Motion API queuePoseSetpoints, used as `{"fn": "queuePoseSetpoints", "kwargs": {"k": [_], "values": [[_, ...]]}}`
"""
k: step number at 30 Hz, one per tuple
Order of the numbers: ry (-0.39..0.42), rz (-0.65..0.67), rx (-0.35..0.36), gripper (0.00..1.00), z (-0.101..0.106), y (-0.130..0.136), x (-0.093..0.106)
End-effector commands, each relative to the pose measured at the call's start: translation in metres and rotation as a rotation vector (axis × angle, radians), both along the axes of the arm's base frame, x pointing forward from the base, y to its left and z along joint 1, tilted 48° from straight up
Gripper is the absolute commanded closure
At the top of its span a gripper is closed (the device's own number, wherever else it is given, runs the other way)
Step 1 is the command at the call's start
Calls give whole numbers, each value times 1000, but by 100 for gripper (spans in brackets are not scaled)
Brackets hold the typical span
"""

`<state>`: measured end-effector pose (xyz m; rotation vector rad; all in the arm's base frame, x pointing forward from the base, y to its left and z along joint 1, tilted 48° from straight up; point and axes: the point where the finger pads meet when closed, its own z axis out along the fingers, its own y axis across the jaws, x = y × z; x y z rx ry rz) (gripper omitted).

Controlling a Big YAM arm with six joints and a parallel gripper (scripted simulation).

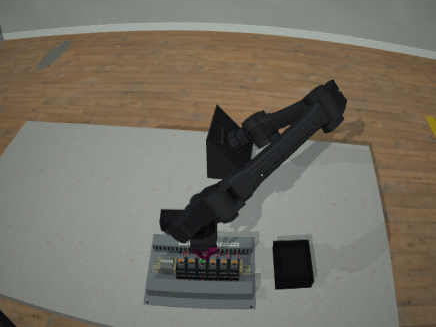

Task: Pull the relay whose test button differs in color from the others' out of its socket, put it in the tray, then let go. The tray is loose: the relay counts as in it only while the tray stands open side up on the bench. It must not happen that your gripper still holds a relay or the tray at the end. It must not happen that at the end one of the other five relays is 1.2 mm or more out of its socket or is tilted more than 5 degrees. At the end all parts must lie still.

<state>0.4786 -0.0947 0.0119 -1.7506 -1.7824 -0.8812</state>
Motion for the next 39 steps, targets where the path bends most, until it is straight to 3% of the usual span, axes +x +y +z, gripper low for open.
{"fn": "queuePoseSetpoints", "kwargs": {"k": [1,31,39], "values": [[13,-43,-3,41,-7,-15,-4],[23,-57,2,41,-13,-22,-7],[4,-47,-5,41,-7,-30,-1]]}}
